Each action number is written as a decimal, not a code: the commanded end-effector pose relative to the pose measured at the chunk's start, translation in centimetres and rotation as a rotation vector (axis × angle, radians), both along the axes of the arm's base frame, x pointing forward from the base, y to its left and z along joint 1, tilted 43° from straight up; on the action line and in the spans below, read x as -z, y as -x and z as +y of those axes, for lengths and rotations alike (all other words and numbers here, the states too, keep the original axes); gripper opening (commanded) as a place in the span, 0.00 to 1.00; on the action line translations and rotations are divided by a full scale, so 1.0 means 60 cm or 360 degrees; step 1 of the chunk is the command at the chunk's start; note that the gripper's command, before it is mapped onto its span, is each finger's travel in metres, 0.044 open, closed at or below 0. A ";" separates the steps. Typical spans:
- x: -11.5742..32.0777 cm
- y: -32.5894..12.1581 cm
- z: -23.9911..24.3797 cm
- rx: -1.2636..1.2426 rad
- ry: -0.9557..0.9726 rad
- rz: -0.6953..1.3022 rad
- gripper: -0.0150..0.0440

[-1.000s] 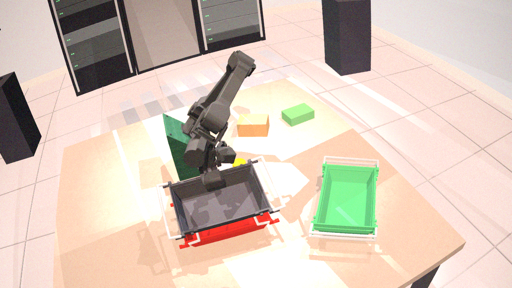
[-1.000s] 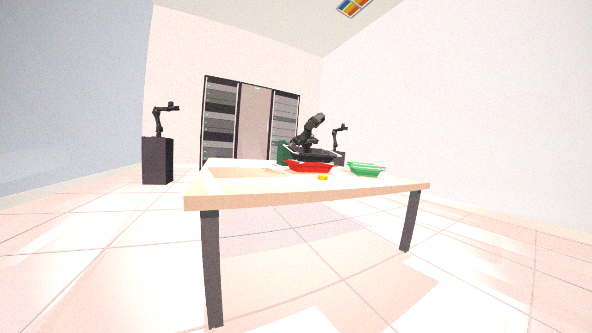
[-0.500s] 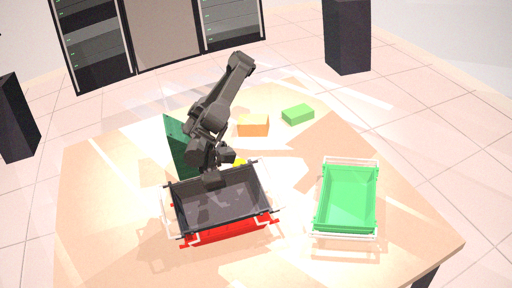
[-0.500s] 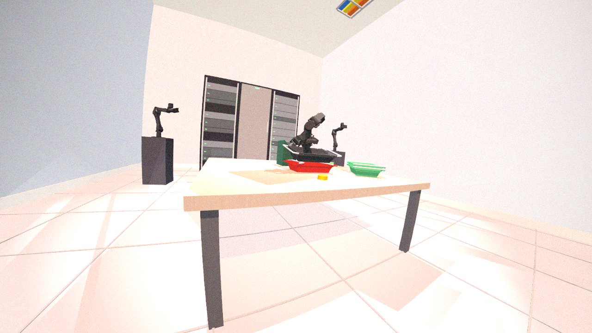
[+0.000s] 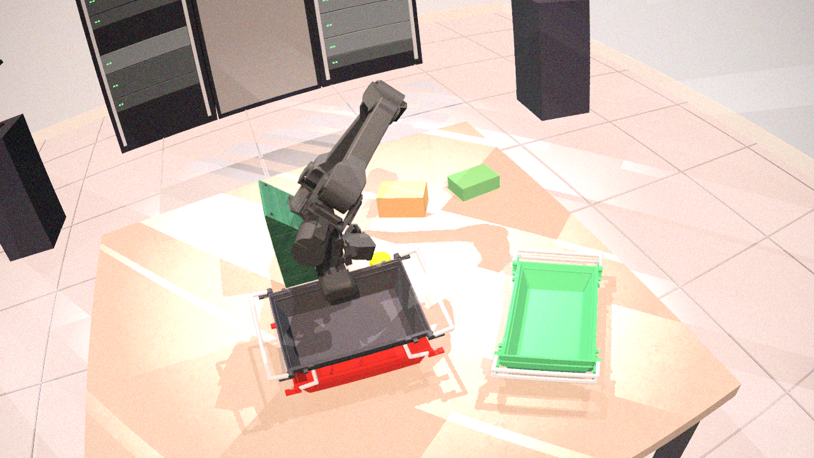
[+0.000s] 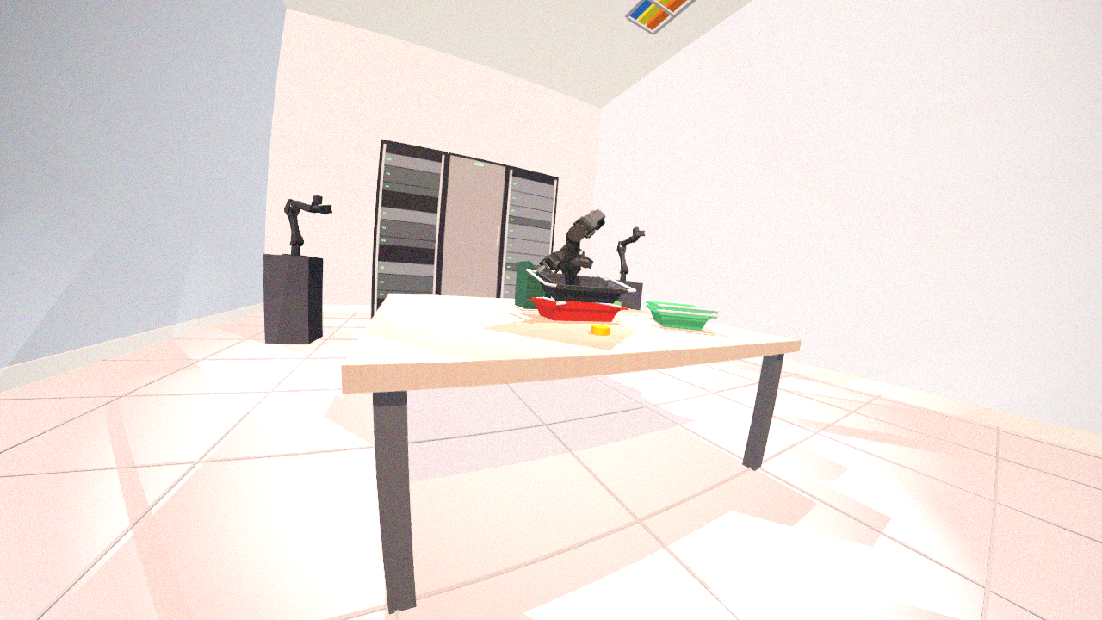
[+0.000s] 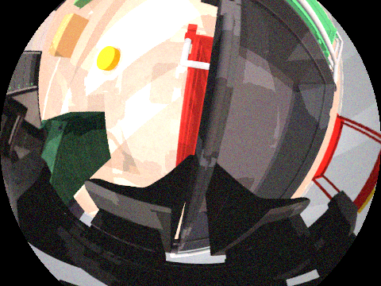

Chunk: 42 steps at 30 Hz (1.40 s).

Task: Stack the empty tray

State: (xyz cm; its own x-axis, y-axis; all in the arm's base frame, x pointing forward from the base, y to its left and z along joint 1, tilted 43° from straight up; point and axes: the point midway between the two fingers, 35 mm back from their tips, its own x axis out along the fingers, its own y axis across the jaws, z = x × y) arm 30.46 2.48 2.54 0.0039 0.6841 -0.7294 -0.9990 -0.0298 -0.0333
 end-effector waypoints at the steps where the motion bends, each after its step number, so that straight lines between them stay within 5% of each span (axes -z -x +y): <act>1: 0.004 0.010 0.007 -0.0021 0.0003 0.0034 0.25; 42: 0.015 0.016 0.017 -0.0021 0.0002 0.0035 0.25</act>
State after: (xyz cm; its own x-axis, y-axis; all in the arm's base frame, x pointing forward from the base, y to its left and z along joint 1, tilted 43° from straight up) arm 30.21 3.02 1.94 0.0070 0.6843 -0.7292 -0.9989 -0.0286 -0.0365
